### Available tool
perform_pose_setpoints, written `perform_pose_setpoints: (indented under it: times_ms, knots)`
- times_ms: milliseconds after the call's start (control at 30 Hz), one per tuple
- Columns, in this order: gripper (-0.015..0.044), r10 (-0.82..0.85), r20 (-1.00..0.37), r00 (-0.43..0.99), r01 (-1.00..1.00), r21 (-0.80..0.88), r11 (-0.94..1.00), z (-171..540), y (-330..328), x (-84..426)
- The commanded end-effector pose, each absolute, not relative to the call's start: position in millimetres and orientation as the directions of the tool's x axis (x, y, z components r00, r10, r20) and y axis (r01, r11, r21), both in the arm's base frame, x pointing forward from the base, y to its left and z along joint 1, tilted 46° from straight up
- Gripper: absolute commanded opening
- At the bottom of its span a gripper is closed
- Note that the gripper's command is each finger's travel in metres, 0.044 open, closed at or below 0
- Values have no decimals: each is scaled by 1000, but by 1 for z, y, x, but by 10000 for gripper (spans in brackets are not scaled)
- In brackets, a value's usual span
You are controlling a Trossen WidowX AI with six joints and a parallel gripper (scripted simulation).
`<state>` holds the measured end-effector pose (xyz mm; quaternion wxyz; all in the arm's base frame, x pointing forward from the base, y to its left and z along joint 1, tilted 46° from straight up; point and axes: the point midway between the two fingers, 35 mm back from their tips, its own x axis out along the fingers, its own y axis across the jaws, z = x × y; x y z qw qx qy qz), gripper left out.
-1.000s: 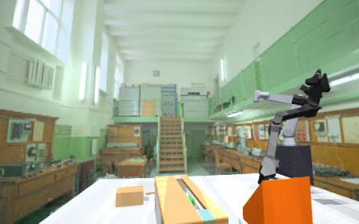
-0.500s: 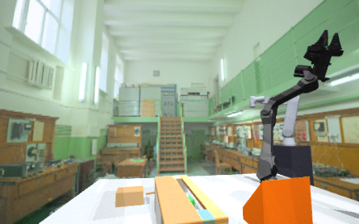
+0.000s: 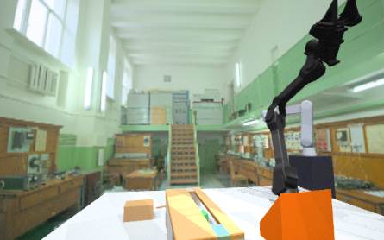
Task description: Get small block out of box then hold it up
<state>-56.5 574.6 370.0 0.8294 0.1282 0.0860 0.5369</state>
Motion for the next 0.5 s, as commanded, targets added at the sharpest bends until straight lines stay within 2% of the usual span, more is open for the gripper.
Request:
perform_pose_setpoints:
  times_ms: [0, 167, 467]
  knots:
    - [400, 860, -113, 498, -792, 344, 504, 341, 572, 12]
    - [400, 790, -250, 559, -706, 356, 612, 305, 551, 86]
    - [400, 541, -471, 697, -369, 411, 833, 247, 481, 214]
